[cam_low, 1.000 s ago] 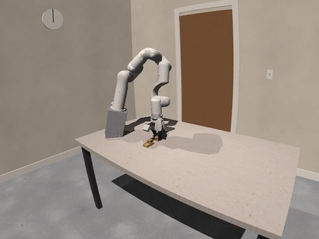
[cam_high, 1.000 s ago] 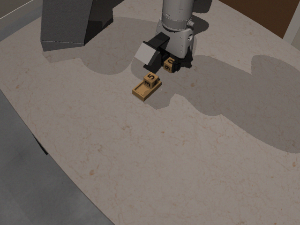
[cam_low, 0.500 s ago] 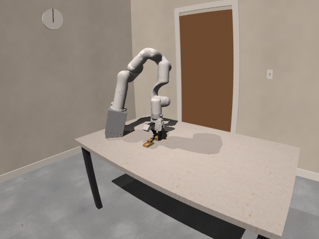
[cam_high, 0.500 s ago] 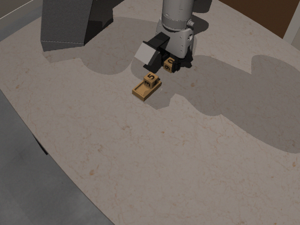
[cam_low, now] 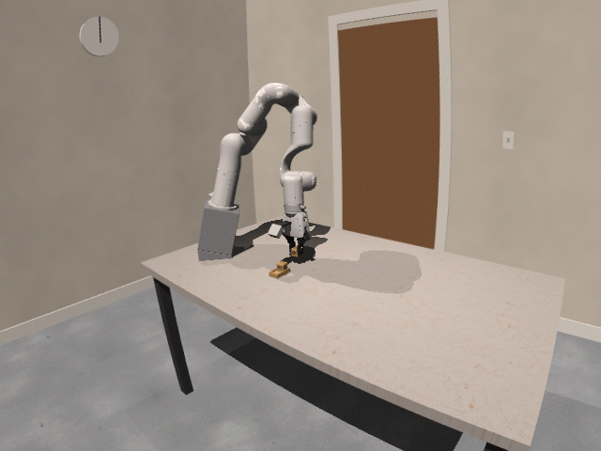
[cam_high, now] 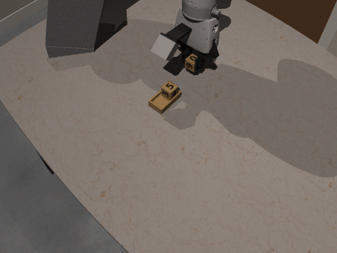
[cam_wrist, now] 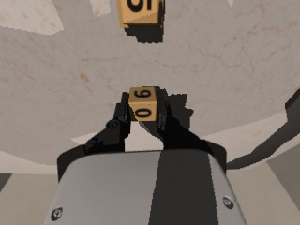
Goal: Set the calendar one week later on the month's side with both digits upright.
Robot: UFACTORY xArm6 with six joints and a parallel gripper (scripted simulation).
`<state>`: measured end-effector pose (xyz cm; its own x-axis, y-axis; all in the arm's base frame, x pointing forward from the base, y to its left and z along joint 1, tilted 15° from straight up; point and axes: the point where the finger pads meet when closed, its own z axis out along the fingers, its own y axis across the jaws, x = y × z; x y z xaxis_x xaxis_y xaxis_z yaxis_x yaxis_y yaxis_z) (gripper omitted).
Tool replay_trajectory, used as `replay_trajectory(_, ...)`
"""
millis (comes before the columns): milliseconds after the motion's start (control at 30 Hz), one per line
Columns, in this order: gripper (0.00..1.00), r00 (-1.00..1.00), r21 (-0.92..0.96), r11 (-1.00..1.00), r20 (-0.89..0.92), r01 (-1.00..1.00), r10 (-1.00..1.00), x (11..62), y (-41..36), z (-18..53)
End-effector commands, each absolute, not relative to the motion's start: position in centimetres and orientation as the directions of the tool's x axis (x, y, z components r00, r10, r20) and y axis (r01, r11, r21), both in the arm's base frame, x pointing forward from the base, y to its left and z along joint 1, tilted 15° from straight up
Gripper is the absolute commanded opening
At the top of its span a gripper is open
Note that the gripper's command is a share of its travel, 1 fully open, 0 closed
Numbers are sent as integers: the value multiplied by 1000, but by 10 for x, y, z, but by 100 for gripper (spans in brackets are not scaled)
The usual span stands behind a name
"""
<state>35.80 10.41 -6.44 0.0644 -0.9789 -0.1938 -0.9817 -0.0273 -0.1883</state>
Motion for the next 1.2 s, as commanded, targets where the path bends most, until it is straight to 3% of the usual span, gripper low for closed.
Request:
replay_trajectory(0, 27, 63, -177, -29, -194, -984, -979, 355, 100, -44)
replay_trajectory(933, 27, 63, -176, -29, -194, -984, -979, 349, 91, -6)
replay_trajectory(1067, 27, 64, -174, -30, -191, -984, -980, 357, 31, -12)
replay_trajectory(1167, 27, 64, -174, -30, -191, -984, -980, 357, 31, -12)
